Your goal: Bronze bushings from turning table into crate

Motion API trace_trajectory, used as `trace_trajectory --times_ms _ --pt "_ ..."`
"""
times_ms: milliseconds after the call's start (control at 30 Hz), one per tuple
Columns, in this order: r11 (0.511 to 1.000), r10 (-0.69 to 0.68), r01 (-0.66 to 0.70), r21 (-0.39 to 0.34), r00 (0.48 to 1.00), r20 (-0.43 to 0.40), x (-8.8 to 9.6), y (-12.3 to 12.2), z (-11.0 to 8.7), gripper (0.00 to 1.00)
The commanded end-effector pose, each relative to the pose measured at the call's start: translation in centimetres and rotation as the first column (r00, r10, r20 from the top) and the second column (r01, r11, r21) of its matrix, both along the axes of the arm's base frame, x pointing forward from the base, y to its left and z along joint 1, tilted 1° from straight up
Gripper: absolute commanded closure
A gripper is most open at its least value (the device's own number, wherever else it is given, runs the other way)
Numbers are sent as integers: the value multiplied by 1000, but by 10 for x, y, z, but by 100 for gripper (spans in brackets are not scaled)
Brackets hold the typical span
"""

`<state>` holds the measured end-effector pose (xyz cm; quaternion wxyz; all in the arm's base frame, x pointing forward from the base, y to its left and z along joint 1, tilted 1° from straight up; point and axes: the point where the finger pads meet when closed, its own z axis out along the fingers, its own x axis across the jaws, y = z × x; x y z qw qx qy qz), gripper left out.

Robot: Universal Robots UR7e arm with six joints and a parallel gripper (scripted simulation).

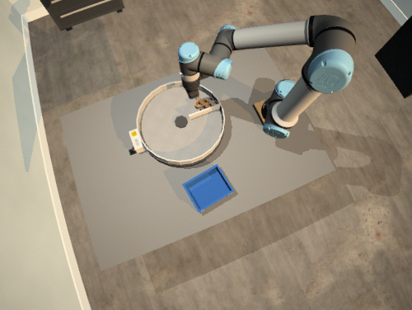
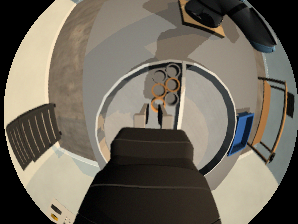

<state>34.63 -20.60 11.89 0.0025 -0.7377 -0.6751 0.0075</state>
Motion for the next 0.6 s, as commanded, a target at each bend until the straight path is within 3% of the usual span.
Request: trace_trajectory --times_ms 0,567 --pt "1000 0 0 -1 1000 1 0 0 0 58" --pt "1000 0 0 -1 1000 1 0 0 0 60"
